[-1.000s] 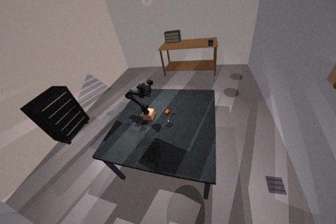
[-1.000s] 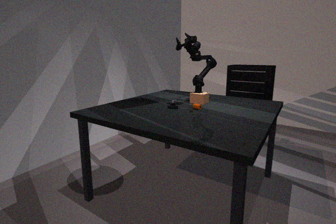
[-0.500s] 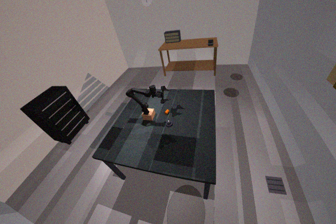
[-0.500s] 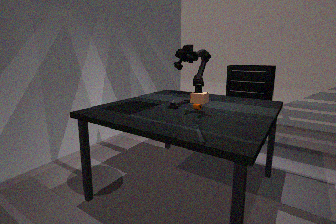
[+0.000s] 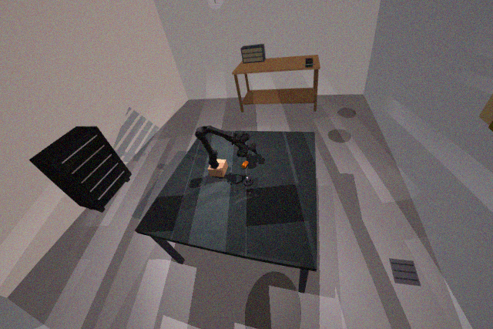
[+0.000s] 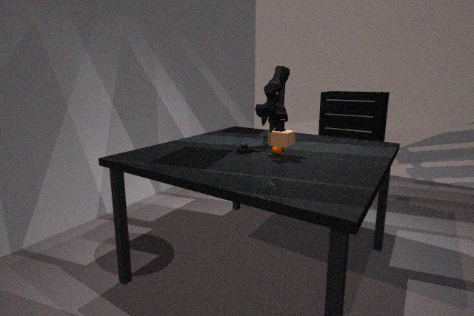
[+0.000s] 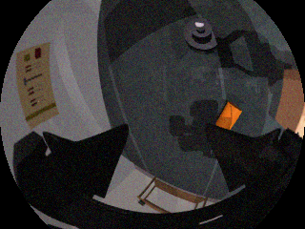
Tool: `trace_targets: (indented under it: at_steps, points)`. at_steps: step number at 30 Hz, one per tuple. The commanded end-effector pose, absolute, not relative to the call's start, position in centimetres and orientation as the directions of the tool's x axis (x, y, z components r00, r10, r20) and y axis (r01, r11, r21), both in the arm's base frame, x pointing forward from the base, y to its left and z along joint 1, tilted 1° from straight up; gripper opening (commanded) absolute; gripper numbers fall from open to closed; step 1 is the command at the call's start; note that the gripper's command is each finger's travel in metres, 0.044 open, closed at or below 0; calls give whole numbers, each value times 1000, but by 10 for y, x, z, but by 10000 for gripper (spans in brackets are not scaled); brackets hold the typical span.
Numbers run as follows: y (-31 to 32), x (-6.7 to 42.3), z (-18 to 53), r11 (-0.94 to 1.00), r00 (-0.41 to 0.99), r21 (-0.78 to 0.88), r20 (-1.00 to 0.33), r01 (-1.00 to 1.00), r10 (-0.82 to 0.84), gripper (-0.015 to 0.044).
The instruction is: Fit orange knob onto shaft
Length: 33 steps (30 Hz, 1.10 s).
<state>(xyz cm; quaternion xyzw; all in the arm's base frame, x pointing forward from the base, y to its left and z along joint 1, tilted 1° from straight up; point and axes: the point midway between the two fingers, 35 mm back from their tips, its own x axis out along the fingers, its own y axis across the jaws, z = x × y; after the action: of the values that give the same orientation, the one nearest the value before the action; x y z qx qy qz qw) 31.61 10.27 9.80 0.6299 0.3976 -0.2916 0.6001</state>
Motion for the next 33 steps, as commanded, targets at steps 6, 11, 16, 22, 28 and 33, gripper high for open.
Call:
trace_targets:
  at_steps: [6, 11, 16, 22, 28, 33]
  points:
    - [124, 238, 28, -202, 8, 5, -1000, 979, 14, 440]
    - [125, 236, 28, -201, 7, 4, -1000, 979, 15, 440]
    - [126, 235, 22, -201, 7, 4, -1000, 979, 15, 440]
    - [126, 235, 2, -201, 7, 4, -1000, 979, 15, 440]
    - [126, 235, -3, -201, 7, 4, -1000, 979, 15, 440]
    - [127, 235, -12, -201, 7, 4, -1000, 979, 15, 440]
